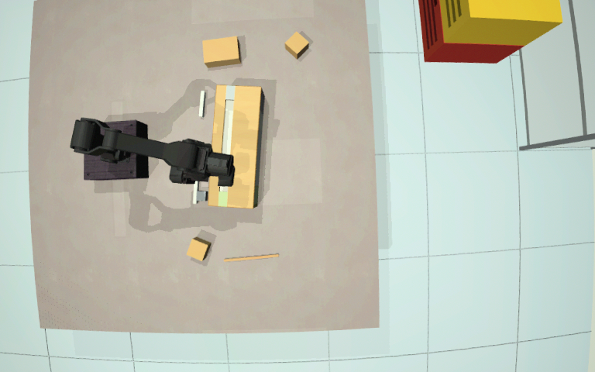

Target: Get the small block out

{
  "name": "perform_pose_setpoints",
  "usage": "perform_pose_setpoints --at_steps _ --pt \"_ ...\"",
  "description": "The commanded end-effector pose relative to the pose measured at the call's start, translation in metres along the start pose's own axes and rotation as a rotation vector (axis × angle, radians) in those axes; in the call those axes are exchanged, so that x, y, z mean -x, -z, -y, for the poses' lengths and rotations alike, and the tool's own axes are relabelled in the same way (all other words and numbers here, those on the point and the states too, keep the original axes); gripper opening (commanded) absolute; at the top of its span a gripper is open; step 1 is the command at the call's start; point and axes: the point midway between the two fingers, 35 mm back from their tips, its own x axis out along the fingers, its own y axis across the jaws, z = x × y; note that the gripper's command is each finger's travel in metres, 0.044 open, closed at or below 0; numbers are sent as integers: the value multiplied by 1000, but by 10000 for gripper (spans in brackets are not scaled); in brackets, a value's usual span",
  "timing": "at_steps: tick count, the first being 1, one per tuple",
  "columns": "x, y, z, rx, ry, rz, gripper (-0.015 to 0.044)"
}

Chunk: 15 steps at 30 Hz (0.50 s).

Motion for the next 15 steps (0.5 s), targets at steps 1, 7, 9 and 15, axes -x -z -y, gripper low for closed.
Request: perform_pose_setpoints --at_steps 1,7,9,15 --pt "7 2 7 -60 37 21 348" --pt "10 10 5 -590 61 102 285" --pt "9 13 3 -771 54 126 285" --pt "5 22 -5 -1424 1 214 285"
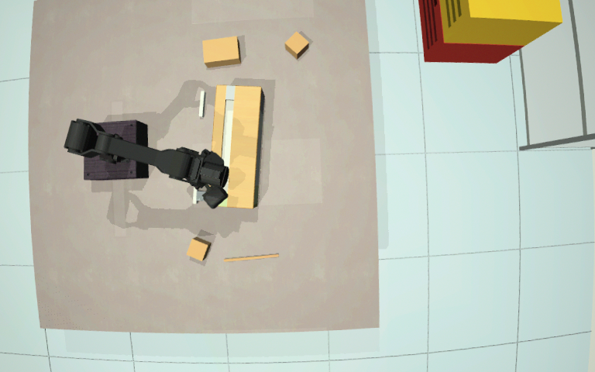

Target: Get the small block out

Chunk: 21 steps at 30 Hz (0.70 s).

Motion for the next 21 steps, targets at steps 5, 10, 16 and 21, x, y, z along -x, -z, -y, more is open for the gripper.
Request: perform_pose_setpoints --at_steps 5,10,16,21 --pt "2 22 2 -1188 -83 117 285" --pt "1 28 2 -1486 -127 135 285" --pt "0 35 2 -1841 -190 147 285" --pt "0 40 2 -2131 -248 146 285"
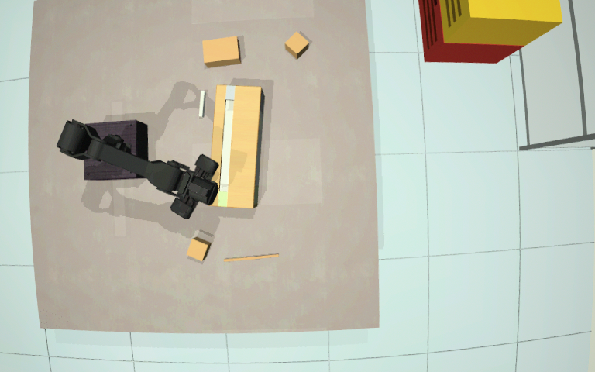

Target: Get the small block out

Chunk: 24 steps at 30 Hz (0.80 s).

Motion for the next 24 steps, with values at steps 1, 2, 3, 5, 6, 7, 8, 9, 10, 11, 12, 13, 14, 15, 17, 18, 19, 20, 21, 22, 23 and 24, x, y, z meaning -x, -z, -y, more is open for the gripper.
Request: perform_pose_setpoints --at_steps 1,2,3,5,6,7,8,9,10,11,12,13,14,15,17,18,19,20,21,22,23,24 --pt "11 4 15 -946 -139 23 285" --pt "11 5 16 -1005 -146 20 285" --pt "11 5 17 -1063 -153 16 285" --pt "11 6 20 -1183 -172 6 285" --pt "11 6 21 -1241 -180 1 285" --pt "11 7 21 -1300 -187 -4 285" --pt "11 7 22 -1358 -194 -10 285" --pt "11 8 23 -1415 -201 -16 285" --pt "12 8 24 -1473 -208 -22 285" --pt "12 8 25 -1531 -215 -29 285" --pt "12 9 26 -1589 -222 -37 285" --pt "12 9 27 -1646 -229 -44 285" --pt "12 10 28 -1707 -240 -53 285" --pt "12 10 29 -1764 -247 -62 285" --pt "12 11 30 -1878 -260 -80 285" --pt "13 11 31 -1935 -266 -90 285" --pt "13 11 32 -1992 -273 -100 285" --pt "13 12 33 -2049 -279 -110 285" --pt "13 12 33 -2106 -285 -121 285" --pt "13 12 34 -2163 -291 -133 285" --pt "13 13 35 -2220 -296 -145 285" --pt "14 13 36 -2278 -305 -159 285"
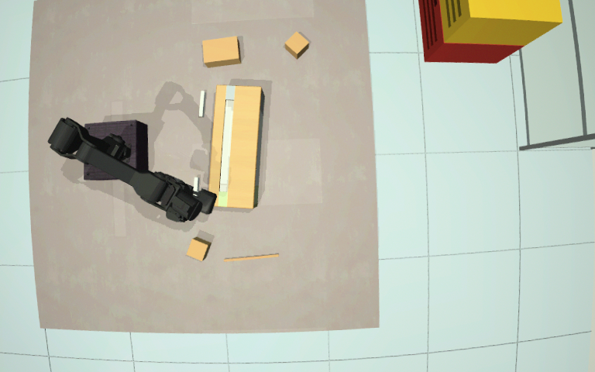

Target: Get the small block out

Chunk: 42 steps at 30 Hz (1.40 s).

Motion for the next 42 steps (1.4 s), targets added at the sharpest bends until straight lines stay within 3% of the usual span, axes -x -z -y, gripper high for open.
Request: perform_pose_setpoints --at_steps 1,8,27,29,35,42 --pt "15 -10 5 -925 -81 -122 285" --pt "17 -13 8 -1286 -71 -169 285" --pt "17 -14 8 -1292 -71 -170 285" --pt "6 -14 9 -1292 -71 -170 285" --pt "-73 -14 30 -1293 -69 -170 285" --pt "-75 -13 32 -1293 -69 -170 285"
